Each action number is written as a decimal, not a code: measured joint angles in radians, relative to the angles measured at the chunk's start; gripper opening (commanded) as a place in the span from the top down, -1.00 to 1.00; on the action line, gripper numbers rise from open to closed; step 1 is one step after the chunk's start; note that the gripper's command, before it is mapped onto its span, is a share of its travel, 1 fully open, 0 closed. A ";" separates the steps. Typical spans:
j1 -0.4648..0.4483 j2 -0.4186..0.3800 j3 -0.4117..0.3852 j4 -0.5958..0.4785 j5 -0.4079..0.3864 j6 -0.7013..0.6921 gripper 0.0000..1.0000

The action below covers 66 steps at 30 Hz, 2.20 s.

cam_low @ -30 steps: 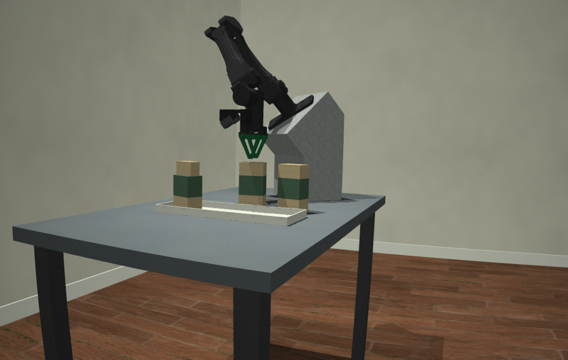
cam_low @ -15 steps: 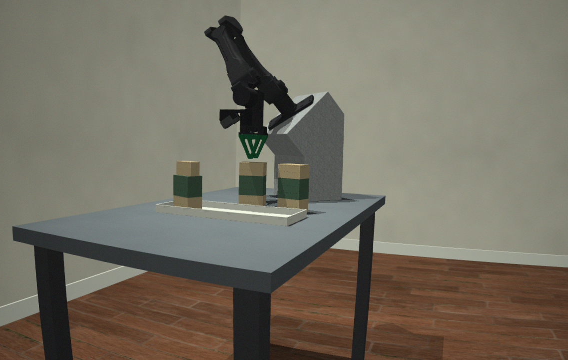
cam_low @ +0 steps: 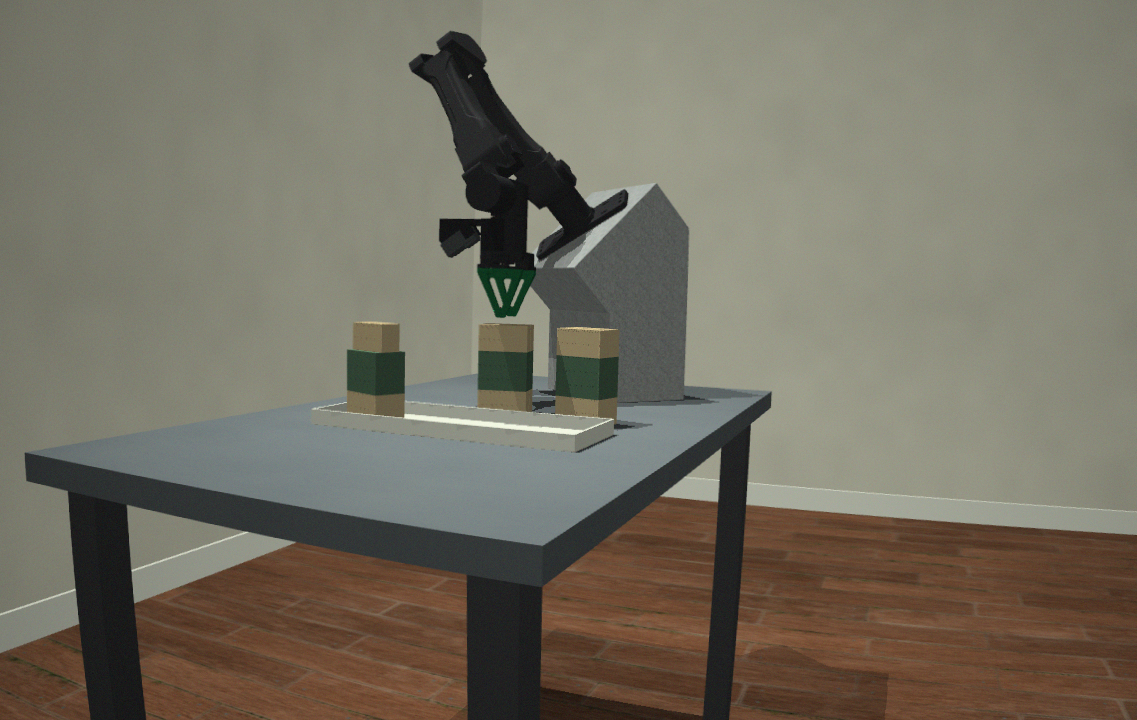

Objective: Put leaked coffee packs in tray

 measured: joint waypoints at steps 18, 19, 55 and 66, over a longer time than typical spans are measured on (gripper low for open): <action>-0.060 0.105 -0.005 0.111 -0.029 -0.047 -0.58; -0.060 0.110 -0.005 0.119 -0.032 -0.050 -0.58; -0.093 0.181 -0.005 0.227 -0.051 -0.093 -0.58; -0.093 0.181 -0.005 0.227 -0.051 -0.093 -0.58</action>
